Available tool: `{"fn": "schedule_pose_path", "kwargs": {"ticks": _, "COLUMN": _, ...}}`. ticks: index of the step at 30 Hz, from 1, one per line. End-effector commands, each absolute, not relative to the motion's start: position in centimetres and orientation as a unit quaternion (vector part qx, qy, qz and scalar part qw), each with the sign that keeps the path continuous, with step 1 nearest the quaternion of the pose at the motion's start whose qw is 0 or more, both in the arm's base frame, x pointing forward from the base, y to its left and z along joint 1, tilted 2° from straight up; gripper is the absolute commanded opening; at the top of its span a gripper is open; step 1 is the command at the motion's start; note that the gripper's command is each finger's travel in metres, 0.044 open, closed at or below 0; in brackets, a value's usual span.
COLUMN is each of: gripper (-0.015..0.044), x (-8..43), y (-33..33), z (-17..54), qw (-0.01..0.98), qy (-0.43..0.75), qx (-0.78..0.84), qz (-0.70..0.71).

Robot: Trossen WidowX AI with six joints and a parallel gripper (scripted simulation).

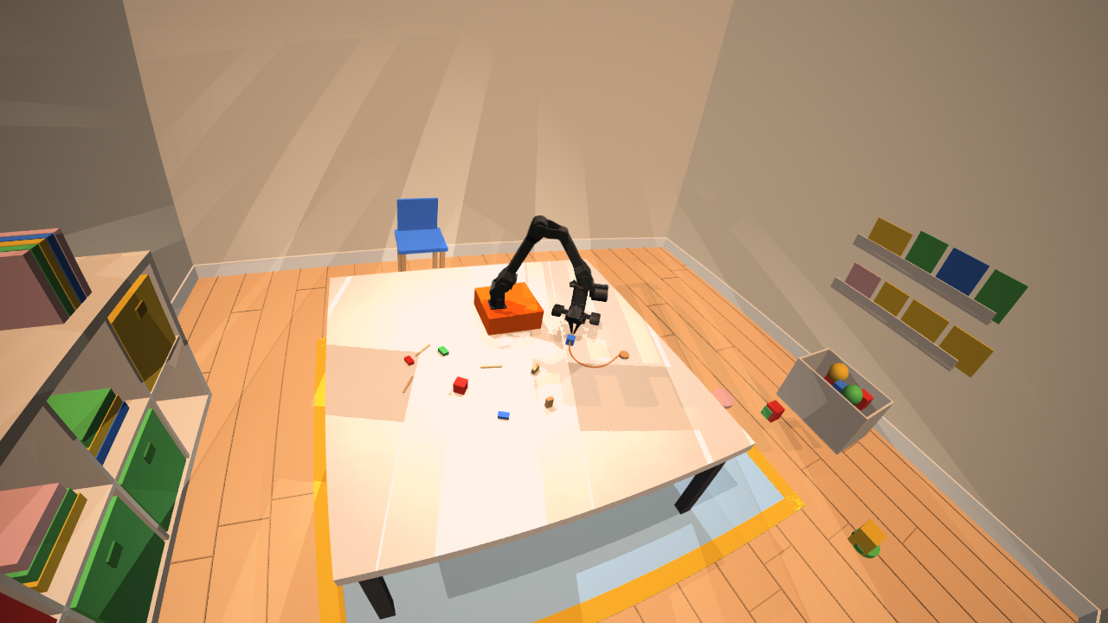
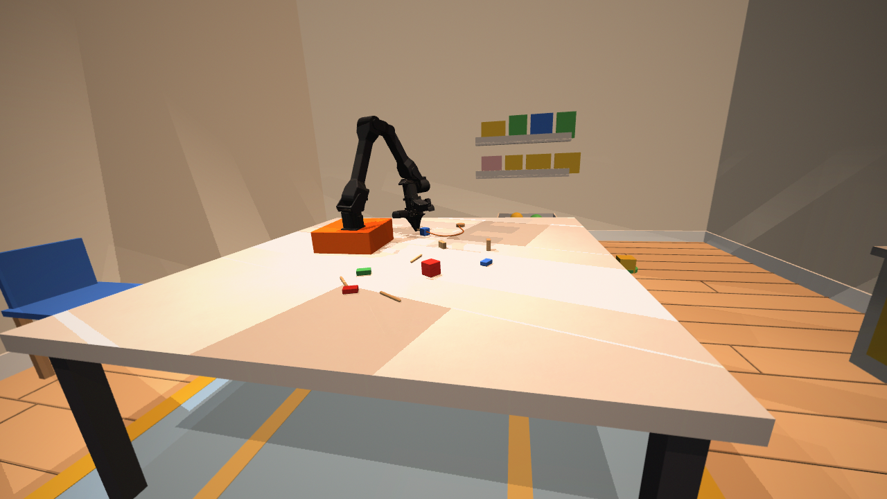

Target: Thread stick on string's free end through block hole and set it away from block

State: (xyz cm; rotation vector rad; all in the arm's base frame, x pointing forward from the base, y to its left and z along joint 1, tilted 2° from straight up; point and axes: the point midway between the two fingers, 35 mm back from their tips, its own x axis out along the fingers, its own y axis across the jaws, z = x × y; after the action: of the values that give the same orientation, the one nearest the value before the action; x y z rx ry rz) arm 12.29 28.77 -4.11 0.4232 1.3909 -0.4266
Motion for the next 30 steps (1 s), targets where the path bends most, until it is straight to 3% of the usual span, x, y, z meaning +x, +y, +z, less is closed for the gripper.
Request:
{"fn": "schedule_pose_path", "kwargs": {"ticks": 1, "gripper": 0.0, "x": 11.8, "y": 29.0, "z": -4.3, "qw": 0.727, "qy": 0.63, "qx": 0.192, "qz": -0.195}}
{"fn": "schedule_pose_path", "kwargs": {"ticks": 30, "gripper": 0.0, "x": 8.0, "y": 31.5, "z": -4.4, "qw": 0.731, "qy": 0.635, "qx": 0.184, "qz": -0.169}}
